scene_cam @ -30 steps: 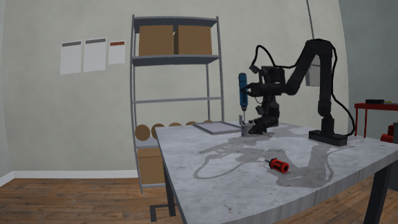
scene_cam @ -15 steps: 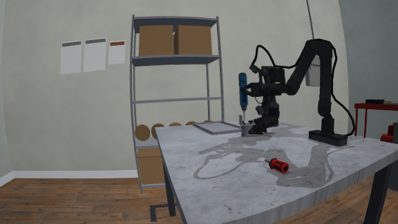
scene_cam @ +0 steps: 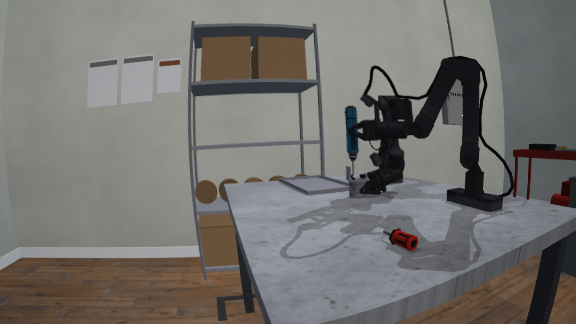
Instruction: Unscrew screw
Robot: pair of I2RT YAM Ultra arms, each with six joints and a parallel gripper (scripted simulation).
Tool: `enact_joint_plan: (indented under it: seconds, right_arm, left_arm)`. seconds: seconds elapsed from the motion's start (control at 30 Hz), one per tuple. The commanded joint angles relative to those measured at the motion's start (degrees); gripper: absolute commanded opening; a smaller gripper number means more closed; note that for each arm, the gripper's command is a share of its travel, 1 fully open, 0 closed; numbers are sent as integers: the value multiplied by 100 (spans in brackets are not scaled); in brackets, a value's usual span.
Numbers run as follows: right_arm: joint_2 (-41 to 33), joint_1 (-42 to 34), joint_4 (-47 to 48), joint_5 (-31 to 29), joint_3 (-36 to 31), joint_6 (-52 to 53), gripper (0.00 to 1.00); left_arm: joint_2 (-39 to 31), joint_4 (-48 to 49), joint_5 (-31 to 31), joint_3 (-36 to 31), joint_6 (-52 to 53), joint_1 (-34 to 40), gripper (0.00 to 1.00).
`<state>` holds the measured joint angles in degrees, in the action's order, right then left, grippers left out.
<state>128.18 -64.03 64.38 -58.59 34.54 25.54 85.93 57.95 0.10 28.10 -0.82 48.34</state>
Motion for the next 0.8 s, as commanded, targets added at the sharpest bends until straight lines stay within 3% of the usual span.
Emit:
enact_joint_plan:
  seconds: [0.0, 0.77]
  right_arm:
    - [-34, 5, 11, -4, 15, 6, 59]
    - [-34, 5, 11, -4, 15, 6, 59]
  left_arm:
    - [-78, 511, -15, 82, -10, -19, 42]
    - [-47, 620, -14, -22, -10, -17, 42]
